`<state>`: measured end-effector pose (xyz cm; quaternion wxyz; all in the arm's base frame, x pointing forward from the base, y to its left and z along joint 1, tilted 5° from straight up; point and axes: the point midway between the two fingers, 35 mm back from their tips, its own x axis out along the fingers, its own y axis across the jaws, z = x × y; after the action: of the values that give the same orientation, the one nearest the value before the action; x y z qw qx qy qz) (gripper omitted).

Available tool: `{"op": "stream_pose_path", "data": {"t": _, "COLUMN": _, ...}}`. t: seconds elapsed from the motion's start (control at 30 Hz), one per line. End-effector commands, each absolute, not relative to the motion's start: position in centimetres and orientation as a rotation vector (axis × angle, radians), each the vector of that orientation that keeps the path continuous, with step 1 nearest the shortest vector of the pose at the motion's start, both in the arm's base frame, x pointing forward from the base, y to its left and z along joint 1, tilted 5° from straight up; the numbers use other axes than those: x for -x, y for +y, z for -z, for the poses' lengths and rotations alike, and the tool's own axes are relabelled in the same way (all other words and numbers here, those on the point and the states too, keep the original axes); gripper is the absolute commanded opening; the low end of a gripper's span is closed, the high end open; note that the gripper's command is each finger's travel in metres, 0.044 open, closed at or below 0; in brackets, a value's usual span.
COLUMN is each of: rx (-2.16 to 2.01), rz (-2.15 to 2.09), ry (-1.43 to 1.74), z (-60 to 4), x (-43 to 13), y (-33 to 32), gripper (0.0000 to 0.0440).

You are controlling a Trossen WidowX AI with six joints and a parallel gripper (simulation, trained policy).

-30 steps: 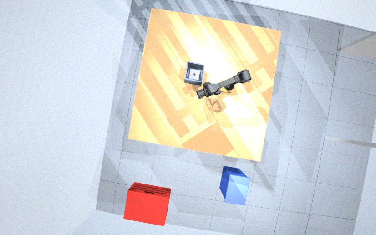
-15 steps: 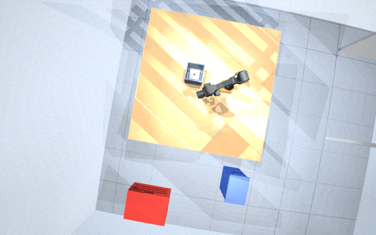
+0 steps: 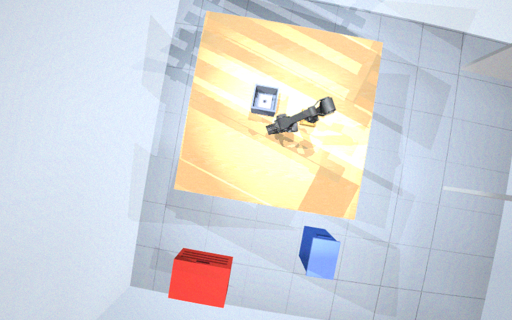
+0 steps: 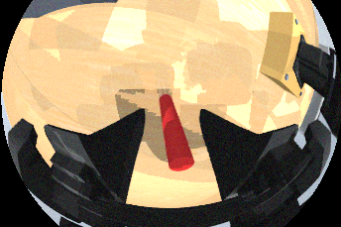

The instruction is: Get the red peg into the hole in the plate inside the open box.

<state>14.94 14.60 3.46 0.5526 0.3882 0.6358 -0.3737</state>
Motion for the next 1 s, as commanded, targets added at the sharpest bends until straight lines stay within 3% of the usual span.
{"op": "stream_pose_path", "data": {"t": 0.0, "rx": -0.915, "rz": 0.884, "ry": 1.504, "z": -2.9, "x": -15.3, "y": 14.9, "gripper": 0.0132}}
{"op": "stream_pose_path", "data": {"t": 0.17, "rx": -0.914, "rz": 0.857, "ry": 1.515, "z": -3.0, "x": -15.8, "y": 15.4, "gripper": 0.0003}}
{"op": "stream_pose_path", "data": {"t": 0.97, "rx": -1.155, "rz": 0.592, "ry": 1.422, "z": -12.5, "x": -20.4, "y": 17.5, "gripper": 0.0000}}
